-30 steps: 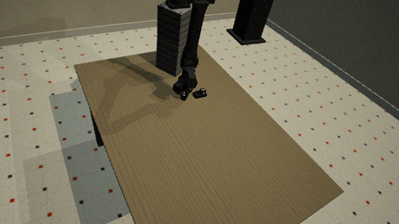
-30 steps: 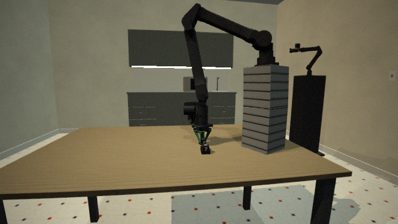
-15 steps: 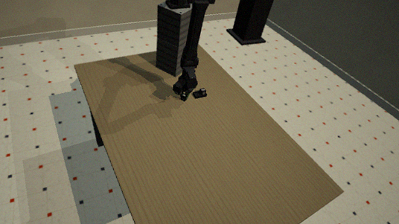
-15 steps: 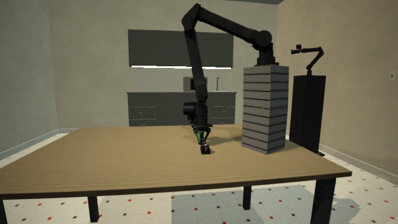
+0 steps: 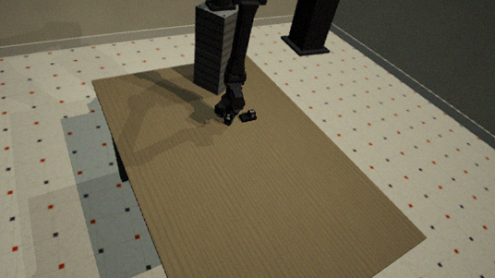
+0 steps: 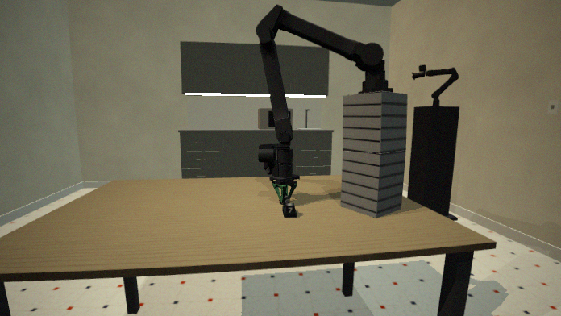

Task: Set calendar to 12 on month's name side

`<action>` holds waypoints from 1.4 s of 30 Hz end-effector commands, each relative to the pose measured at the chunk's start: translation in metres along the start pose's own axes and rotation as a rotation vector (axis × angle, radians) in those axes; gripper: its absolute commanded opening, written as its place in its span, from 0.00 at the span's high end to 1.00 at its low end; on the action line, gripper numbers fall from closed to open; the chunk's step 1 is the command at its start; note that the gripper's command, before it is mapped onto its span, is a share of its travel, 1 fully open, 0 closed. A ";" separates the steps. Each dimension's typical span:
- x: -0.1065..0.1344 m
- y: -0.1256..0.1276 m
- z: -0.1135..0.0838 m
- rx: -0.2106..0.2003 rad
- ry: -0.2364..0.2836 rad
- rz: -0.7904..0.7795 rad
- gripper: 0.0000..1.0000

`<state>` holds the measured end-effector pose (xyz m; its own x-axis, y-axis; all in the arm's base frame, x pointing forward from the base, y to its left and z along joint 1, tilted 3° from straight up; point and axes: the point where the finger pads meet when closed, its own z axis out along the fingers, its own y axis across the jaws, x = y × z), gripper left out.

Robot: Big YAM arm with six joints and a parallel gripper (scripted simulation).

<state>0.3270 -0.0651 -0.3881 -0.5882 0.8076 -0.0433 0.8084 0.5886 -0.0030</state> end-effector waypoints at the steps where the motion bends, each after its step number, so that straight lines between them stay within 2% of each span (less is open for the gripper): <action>1: -0.006 -0.002 -0.001 -0.003 -0.006 0.004 0.75; 42: -0.005 -0.002 0.002 -0.004 -0.007 0.004 0.75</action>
<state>0.3270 -0.0651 -0.3895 -0.5883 0.8075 -0.0427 0.8083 0.5887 -0.0035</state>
